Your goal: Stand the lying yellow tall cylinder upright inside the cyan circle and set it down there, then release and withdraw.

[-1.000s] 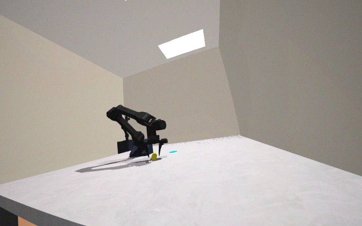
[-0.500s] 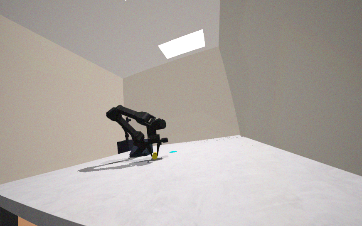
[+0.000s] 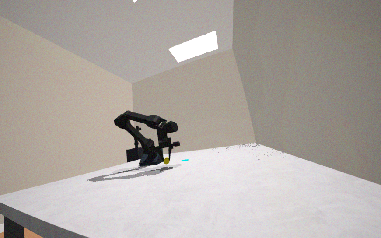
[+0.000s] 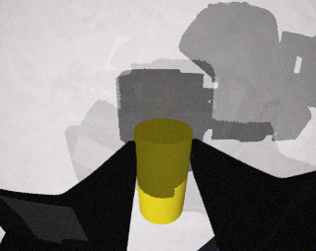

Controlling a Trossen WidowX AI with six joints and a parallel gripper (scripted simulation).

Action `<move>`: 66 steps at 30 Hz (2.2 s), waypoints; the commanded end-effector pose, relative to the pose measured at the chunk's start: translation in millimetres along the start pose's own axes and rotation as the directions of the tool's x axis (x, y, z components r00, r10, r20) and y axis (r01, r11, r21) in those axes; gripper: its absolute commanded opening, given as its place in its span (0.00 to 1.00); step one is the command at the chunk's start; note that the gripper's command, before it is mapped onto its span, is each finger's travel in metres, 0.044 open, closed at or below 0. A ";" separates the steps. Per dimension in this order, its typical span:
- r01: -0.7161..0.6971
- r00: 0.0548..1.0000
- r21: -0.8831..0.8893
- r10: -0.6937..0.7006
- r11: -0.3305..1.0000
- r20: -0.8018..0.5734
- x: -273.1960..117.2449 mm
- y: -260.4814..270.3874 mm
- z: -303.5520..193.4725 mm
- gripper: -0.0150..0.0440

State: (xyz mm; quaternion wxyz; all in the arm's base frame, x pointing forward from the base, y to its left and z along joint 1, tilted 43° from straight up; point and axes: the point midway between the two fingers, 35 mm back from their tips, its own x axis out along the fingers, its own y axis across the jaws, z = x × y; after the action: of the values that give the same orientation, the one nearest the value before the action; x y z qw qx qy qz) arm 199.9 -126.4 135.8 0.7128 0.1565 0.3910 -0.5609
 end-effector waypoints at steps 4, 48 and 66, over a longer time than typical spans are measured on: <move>0.001 1.000 0.003 -0.001 1.000 -0.010 -8.2 1.5 -0.9 0.43; 0.034 0.999 -0.009 -0.034 0.999 -0.022 -65.0 -3.1 -2.1 0.43; 0.047 0.999 -0.035 -0.047 0.998 -0.015 -84.1 -6.1 -1.9 0.43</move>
State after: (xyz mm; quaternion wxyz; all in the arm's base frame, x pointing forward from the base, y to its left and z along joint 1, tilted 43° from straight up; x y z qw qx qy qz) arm 187.0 -71.3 197.0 0.6980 0.1470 0.4061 -0.5712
